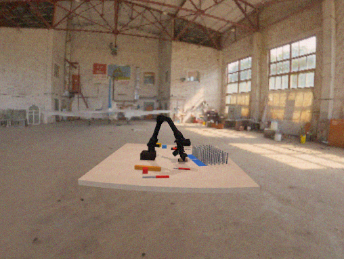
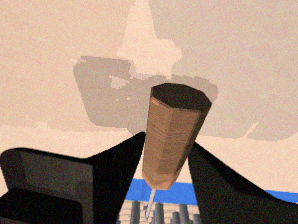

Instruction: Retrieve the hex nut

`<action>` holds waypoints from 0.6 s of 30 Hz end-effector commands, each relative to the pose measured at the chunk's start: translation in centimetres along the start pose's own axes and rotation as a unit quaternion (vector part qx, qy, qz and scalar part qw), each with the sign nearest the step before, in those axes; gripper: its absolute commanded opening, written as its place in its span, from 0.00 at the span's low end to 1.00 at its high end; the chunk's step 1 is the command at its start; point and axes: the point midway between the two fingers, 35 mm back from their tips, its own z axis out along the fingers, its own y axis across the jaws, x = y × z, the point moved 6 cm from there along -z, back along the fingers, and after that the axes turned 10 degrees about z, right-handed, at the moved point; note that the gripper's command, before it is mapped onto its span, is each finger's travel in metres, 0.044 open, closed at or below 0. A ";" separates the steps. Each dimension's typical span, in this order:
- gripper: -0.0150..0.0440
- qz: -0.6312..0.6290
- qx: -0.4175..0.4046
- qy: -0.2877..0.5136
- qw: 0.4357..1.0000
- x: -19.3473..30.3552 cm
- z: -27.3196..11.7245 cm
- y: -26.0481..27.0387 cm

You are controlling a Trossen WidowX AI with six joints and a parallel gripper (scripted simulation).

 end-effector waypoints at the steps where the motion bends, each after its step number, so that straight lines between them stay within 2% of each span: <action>1: 0.25 -0.001 0.001 0.001 1.000 -0.5 -0.2 0.0; 18: 0.25 -0.001 0.001 0.000 1.000 -1.7 -0.5 0.2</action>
